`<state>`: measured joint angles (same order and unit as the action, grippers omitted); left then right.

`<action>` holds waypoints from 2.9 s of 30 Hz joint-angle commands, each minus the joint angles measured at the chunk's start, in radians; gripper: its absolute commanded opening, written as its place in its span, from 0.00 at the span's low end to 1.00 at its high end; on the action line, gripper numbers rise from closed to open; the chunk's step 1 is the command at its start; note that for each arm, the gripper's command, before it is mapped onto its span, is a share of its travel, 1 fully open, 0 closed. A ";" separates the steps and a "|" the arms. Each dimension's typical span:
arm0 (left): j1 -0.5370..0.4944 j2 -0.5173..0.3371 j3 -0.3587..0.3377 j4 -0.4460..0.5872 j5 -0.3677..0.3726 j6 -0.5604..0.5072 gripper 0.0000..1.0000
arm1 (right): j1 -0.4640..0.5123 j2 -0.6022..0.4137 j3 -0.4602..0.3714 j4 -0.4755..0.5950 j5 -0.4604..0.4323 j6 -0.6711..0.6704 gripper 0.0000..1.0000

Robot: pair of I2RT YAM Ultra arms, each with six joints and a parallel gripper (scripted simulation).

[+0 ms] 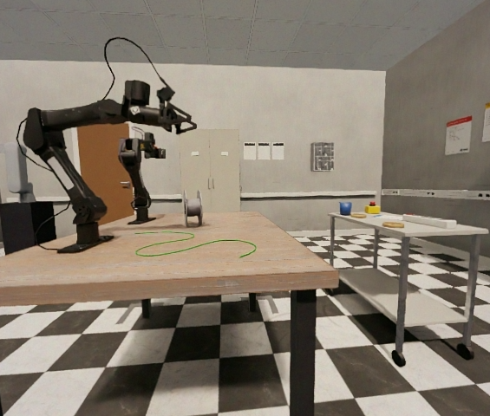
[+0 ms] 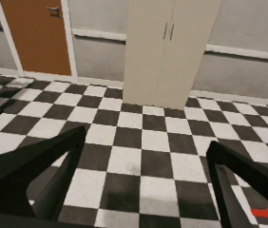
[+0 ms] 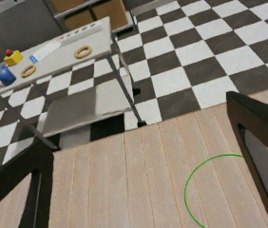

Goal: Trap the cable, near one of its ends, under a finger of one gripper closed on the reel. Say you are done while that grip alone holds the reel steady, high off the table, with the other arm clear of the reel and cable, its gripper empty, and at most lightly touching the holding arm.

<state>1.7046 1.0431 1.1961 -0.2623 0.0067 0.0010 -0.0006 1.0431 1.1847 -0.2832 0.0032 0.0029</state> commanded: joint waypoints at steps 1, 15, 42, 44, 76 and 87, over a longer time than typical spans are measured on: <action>-0.009 0.002 -0.021 0.106 -0.013 -0.006 1.00 | 0.004 0.005 -0.009 0.122 -0.010 -0.010 1.00; -0.010 0.002 -0.161 0.269 -0.014 -0.006 1.00 | 0.004 0.019 -0.139 0.289 -0.011 -0.010 1.00; -0.010 0.003 -0.166 0.266 -0.015 -0.005 1.00 | 0.003 0.010 -0.137 0.295 -0.011 -0.010 0.77; -0.010 0.003 -0.166 0.266 -0.015 -0.005 1.00 | 0.003 0.010 -0.137 0.295 -0.011 -0.010 0.65; -0.010 0.003 -0.166 0.266 -0.015 -0.005 1.00 | 0.632 0.009 -0.138 0.295 0.003 -0.010 0.30; -0.010 0.003 -0.166 0.266 -0.015 -0.005 1.00 | 0.636 0.002 -0.128 0.287 0.004 0.010 0.30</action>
<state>1.7046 1.0492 1.0447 -0.0059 0.0044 0.0010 0.6258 1.0584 1.0405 -0.0170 -0.0025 0.0032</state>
